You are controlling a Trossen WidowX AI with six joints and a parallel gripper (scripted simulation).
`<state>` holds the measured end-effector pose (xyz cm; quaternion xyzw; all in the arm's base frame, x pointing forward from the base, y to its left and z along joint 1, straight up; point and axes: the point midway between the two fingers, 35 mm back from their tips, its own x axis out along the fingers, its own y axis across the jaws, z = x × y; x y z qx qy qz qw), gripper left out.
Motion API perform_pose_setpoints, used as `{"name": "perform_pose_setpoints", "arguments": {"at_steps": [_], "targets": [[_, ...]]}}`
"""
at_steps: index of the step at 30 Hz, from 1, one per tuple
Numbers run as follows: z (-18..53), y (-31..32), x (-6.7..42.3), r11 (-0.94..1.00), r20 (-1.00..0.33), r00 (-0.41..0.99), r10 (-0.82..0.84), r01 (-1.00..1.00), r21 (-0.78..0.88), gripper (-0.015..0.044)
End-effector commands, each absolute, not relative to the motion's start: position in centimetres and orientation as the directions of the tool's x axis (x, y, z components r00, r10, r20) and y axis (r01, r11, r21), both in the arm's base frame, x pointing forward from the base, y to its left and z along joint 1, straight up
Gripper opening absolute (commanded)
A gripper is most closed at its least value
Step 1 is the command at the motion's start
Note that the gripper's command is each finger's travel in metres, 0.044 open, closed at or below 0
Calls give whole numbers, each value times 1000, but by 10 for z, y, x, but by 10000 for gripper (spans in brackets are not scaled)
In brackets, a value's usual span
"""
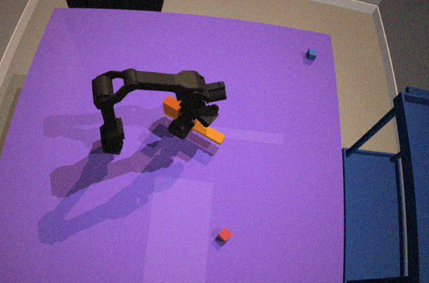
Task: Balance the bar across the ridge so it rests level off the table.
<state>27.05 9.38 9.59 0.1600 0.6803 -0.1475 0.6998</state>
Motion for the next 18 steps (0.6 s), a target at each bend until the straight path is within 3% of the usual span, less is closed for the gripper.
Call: {"name": "perform_pose_setpoints", "arguments": {"at_steps": [1,18], "targets": [[94,94,271,905,-1000,29,10,424,21,0],[96,94,271,905,-1000,29,10,424,21,0]]}}
